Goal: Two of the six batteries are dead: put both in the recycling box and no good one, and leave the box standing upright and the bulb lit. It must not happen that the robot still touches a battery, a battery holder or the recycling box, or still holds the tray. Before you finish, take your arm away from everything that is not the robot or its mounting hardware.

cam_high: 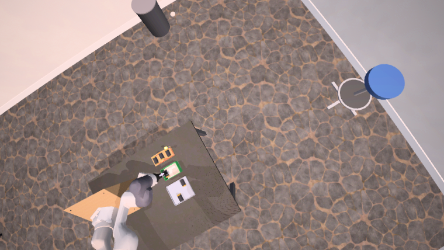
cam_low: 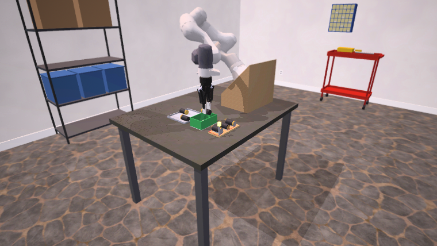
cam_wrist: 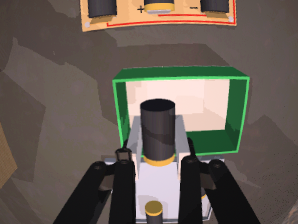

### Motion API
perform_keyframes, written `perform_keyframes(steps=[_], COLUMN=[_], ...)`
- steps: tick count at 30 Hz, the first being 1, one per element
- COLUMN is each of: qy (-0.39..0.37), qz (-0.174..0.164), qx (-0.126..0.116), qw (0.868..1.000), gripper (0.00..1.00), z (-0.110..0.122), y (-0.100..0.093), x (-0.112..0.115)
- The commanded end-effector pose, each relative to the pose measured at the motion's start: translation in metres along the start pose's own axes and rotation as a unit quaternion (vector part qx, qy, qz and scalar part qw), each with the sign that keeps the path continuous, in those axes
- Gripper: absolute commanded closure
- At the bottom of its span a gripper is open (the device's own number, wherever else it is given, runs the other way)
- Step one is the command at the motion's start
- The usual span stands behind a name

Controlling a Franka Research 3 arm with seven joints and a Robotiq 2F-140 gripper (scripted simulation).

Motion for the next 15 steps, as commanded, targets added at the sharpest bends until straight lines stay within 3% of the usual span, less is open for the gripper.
perform_keyframes(steps=[1, 15], qy=[-0.003, -0.003], qz=[0.0, 0.0], qx=[0.002, 0.001], qw=[1.0, 1.0], gripper=[0.84, 0.84], z=[0.0009, -0.0005], y=[-0.0018, -0.0017], x=[-0.0021, -0.0038])
Point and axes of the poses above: the point where the finger pads meet when closed, its own y axis out along the fingers, its own z axis across the jaws, x = y × z, the point moved 7 cm from there along -y, back along the fingers, and after that the axes turned 12 degrees about -y, right-handed, at the moved point
